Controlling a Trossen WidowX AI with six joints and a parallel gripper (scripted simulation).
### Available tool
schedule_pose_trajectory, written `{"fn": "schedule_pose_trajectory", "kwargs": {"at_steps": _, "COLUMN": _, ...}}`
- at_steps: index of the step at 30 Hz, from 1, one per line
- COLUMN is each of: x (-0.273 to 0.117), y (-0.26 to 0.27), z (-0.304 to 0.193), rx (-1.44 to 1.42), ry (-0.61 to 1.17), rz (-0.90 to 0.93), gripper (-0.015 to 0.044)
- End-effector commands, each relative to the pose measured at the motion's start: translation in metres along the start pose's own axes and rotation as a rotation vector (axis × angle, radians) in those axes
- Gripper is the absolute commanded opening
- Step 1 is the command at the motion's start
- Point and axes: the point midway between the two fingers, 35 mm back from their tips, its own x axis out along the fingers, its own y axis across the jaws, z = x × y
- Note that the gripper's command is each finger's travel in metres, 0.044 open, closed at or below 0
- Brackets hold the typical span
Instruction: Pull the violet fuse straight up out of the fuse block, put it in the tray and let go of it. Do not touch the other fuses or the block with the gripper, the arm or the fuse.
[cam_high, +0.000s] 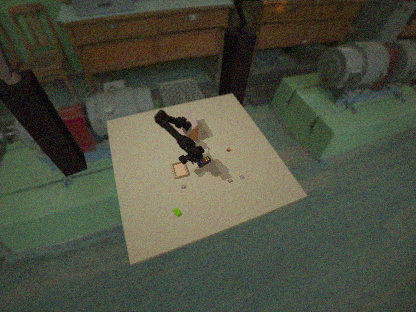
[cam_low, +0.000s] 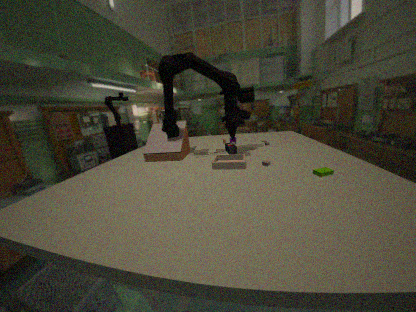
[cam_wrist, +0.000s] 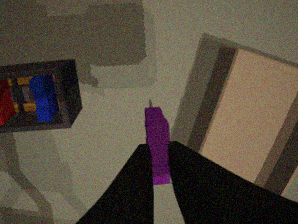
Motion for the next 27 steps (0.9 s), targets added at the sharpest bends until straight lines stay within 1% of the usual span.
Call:
{"fn": "schedule_pose_trajectory", "kwargs": {"at_steps": 1, "x": -0.001, "y": -0.025, "z": -0.008, "rx": -0.006, "ry": 0.002, "rz": -0.006, "gripper": 0.0000}}
{"fn": "schedule_pose_trajectory", "kwargs": {"at_steps": 11, "x": -0.003, "y": -0.090, "z": -0.041, "rx": -0.005, "ry": 0.009, "rz": -0.028, "gripper": 0.0000}}
{"fn": "schedule_pose_trajectory", "kwargs": {"at_steps": 15, "x": -0.002, "y": -0.092, "z": -0.042, "rx": -0.005, "ry": 0.009, "rz": -0.028, "gripper": 0.0000}}
{"fn": "schedule_pose_trajectory", "kwargs": {"at_steps": 27, "x": 0.017, "y": -0.092, "z": -0.041, "rx": -0.005, "ry": 0.009, "rz": -0.028, "gripper": 0.0000}}
